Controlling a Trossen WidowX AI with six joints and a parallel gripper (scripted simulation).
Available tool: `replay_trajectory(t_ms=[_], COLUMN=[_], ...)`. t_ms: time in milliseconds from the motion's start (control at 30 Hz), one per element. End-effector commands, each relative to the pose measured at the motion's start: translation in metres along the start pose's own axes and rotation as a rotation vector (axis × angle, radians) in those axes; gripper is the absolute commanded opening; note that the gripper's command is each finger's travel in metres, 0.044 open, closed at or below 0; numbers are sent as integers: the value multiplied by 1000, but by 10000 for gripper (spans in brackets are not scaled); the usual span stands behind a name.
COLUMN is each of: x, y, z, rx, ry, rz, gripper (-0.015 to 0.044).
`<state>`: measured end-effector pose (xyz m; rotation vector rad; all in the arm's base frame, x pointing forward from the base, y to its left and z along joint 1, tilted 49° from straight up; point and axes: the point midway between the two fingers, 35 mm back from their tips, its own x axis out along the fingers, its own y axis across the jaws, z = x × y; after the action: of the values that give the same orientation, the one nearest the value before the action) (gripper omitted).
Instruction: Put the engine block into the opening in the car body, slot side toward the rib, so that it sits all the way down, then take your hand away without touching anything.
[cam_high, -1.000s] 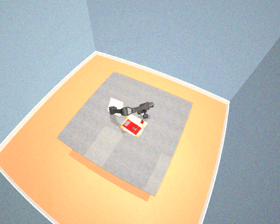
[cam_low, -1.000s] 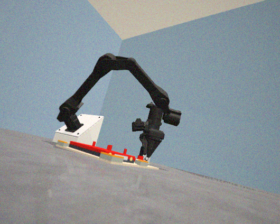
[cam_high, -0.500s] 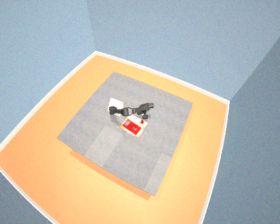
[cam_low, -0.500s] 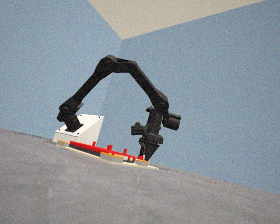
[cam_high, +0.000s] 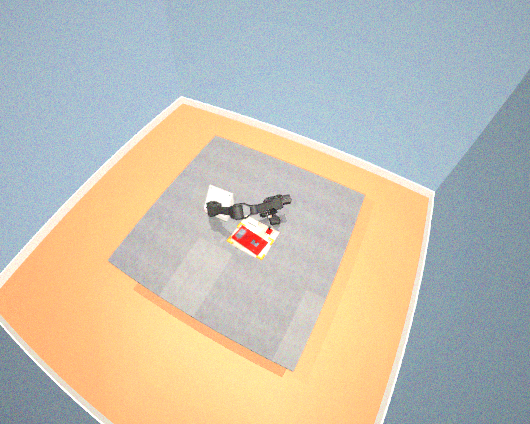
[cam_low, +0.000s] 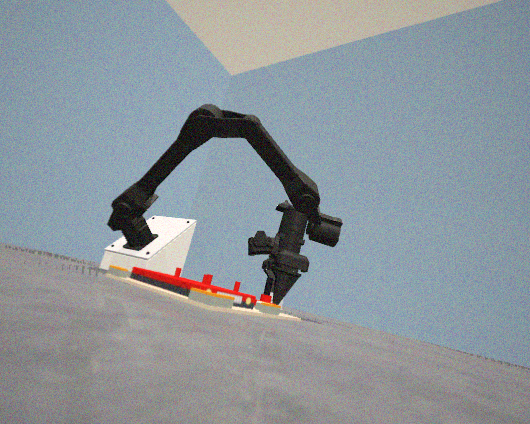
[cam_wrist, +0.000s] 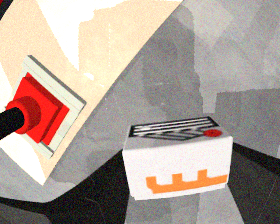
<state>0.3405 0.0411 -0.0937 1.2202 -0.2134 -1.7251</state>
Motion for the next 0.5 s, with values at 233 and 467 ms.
replay_trajectory(t_ms=[233, 467], x=[-34, -56], y=[3, 3], z=[-4, -3], rx=[-6, -13], ry=[23, 33], rz=[-8, -13], gripper=[0, 0])
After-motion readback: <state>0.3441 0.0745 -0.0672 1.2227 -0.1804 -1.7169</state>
